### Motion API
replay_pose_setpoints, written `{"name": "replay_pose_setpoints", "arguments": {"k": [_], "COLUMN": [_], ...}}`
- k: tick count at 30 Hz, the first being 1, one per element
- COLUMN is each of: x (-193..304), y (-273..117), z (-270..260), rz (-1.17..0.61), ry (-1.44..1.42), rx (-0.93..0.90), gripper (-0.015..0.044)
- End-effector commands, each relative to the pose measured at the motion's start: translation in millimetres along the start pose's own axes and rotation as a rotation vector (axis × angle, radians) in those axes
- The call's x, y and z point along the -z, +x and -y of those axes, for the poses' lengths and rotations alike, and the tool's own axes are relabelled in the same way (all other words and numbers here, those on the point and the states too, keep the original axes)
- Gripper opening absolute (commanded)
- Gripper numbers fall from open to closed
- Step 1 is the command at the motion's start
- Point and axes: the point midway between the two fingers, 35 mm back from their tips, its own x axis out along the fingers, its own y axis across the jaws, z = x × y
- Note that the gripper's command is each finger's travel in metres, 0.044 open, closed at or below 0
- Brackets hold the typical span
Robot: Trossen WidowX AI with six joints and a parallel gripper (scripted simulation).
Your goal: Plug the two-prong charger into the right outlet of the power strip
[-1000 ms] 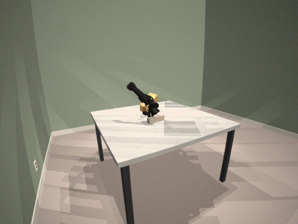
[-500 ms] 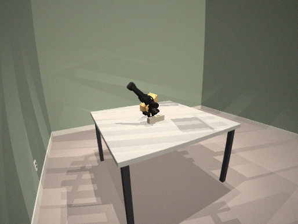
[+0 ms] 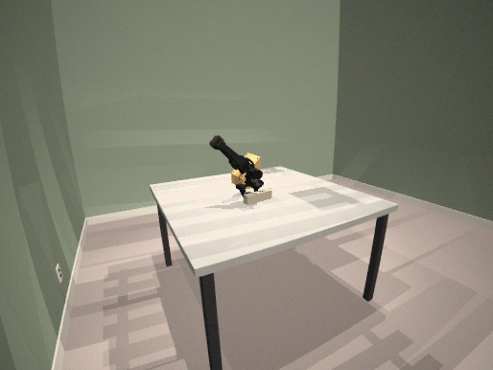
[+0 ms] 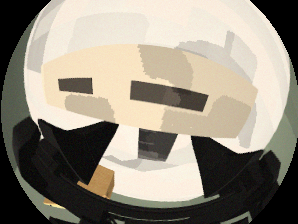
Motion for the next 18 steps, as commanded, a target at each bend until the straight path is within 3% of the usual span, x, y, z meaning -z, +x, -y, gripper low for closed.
{"name": "replay_pose_setpoints", "arguments": {"k": [1,18], "x": [1.0,6.3], "y": [-0.3,0.2], "z": [0.6,0.4], "rz": [0.005,0.014], "ry": [0.002,0.007], "rx": [0.000,0.001], "gripper": [0.0440,0.0440]}}
